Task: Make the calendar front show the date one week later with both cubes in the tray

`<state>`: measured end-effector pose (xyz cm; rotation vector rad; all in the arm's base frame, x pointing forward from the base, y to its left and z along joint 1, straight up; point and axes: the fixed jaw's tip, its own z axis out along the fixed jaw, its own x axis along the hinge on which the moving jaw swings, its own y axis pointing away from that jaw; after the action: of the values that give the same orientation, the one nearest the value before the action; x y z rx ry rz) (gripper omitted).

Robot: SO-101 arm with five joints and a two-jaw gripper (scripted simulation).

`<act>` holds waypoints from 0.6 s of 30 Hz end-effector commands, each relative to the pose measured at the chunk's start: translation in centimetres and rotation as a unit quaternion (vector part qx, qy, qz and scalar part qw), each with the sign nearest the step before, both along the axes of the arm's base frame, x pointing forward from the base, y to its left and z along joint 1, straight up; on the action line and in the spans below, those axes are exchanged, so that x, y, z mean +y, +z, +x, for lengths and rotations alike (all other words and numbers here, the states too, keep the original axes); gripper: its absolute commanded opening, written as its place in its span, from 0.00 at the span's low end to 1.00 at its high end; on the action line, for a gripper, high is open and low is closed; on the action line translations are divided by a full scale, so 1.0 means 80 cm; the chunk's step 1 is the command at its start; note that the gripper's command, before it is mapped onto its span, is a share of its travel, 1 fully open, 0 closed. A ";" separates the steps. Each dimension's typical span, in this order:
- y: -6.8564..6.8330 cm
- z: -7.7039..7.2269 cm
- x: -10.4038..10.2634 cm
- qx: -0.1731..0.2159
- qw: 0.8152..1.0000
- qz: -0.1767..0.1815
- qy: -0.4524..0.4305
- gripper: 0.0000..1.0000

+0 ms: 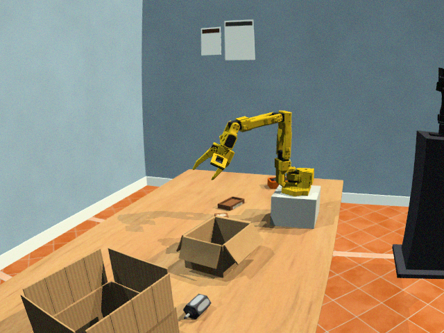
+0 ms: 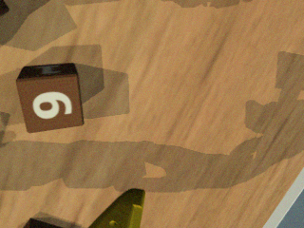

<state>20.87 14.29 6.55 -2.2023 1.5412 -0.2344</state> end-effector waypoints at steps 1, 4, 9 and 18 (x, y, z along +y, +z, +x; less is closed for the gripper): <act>0.000 0.001 -0.003 -0.012 1.000 -0.006 0.018 0.35; -0.001 0.000 -0.004 -0.015 0.999 -0.011 0.030 0.35; -0.001 0.000 -0.004 -0.018 0.999 -0.015 0.039 0.35; -0.003 0.000 -0.005 -0.016 0.999 -0.016 0.040 0.35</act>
<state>20.91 14.17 6.43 -2.2672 1.4429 -0.2659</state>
